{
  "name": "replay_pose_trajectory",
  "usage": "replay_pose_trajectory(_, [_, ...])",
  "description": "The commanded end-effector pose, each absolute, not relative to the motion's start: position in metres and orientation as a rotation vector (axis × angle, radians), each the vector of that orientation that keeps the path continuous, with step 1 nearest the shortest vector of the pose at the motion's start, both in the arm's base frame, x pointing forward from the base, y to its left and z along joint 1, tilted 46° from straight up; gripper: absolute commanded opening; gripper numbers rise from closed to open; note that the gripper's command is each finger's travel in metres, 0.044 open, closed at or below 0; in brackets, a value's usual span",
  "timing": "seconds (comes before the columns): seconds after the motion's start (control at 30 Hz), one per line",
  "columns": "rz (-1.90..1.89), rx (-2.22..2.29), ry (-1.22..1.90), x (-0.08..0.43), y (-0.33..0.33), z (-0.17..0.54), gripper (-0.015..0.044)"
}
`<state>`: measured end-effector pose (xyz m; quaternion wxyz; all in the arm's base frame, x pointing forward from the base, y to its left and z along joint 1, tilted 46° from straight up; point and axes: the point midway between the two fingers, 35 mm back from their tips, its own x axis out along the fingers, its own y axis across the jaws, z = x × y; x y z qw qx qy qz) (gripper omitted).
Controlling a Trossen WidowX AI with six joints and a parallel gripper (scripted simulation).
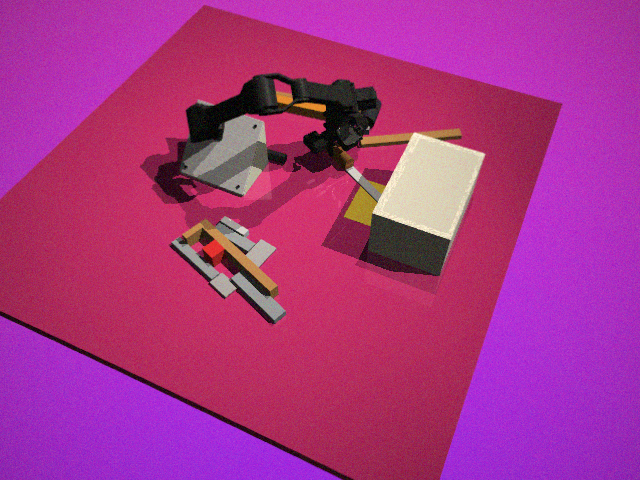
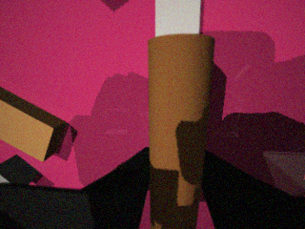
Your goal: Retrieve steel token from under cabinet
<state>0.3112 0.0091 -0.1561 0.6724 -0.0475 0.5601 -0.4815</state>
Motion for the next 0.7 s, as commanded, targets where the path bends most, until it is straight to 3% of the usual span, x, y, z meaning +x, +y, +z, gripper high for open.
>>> replay_pose_trajectory(0.0, [-1.084, -0.112, 1.267, 0.301, 0.014, -0.161, 0.0000])
replay_pose_trajectory(0.67, [-1.083, -0.110, 1.267, 0.274, 0.032, -0.174, 0.0000])
